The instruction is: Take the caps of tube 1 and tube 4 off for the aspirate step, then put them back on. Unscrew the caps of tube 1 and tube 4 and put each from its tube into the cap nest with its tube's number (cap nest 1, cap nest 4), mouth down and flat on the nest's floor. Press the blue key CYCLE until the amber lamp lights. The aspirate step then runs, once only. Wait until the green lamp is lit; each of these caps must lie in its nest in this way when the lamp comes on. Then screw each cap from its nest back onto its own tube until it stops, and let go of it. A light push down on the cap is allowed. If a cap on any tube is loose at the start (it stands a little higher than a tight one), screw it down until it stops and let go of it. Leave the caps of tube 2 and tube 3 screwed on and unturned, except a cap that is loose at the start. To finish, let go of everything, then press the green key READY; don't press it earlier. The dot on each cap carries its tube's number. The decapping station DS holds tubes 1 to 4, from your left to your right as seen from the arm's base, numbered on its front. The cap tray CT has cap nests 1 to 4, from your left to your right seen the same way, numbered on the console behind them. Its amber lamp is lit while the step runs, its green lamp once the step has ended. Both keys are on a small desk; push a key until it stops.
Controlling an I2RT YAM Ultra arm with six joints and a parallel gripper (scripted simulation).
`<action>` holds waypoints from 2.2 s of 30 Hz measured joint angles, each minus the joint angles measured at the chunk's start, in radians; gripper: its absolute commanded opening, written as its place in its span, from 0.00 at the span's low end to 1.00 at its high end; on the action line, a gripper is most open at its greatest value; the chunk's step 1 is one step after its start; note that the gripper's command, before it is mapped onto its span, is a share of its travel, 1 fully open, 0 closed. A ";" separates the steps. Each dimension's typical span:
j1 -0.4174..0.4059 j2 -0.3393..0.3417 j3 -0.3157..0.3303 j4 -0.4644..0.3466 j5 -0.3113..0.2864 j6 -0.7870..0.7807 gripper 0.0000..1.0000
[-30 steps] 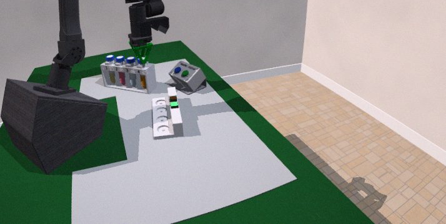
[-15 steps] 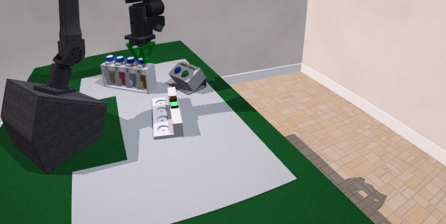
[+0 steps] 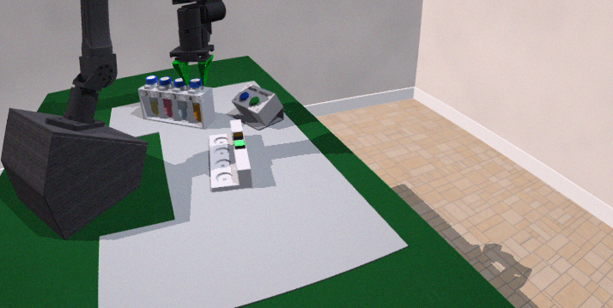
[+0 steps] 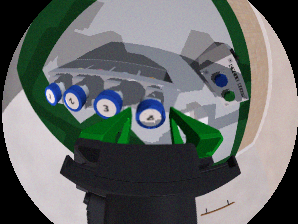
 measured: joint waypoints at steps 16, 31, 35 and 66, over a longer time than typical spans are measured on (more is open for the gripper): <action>0.000 0.000 0.000 0.000 0.000 -0.560 0.49; 0.000 0.000 0.000 0.000 0.000 -1.068 0.49; 0.000 -0.002 -0.001 0.000 0.000 -1.135 0.49; 0.000 -0.002 -0.002 0.000 0.001 -0.725 0.00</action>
